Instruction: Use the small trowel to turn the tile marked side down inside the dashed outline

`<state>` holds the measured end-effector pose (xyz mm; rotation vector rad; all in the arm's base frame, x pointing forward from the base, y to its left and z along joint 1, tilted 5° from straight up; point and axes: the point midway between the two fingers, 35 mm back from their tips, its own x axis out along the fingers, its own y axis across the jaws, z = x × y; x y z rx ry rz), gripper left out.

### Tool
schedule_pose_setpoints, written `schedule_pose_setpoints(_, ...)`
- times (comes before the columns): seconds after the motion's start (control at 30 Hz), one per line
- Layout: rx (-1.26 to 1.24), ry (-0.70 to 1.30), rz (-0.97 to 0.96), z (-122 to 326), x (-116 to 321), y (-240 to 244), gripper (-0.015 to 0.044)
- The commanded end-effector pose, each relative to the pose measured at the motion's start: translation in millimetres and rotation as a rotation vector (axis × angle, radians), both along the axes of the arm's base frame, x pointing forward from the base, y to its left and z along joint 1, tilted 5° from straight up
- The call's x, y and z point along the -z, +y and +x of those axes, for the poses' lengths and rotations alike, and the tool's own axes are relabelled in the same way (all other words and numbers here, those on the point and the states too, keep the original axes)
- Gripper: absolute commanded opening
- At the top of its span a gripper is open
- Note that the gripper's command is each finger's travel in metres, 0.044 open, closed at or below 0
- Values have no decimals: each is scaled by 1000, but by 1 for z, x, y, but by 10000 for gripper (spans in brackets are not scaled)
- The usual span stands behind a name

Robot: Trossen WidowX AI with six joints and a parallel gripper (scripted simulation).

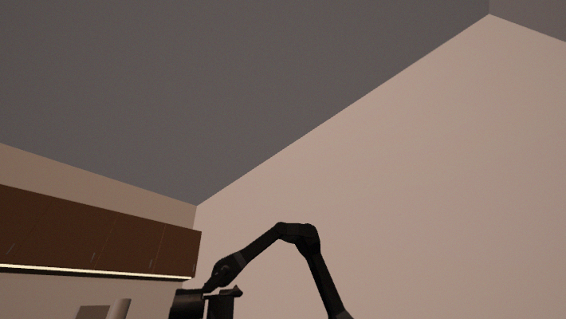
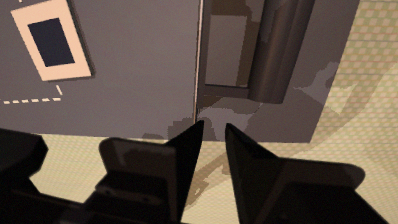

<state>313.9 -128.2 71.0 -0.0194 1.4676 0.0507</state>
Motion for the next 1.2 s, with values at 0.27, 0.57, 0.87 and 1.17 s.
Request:
schedule_pose_setpoints(0.27, -1, 6, 11, -1, 2, 24, 100)
schedule_pose_setpoints(0.57, -1, 6, 13, -2, 2, 43, 100)
schedule_pose_setpoints(0.87, -1, 6, 15, -3, 1, 64, 100)
schedule_pose_setpoints(1.17, -5, 4, 13, -2, 1, 59, 0)
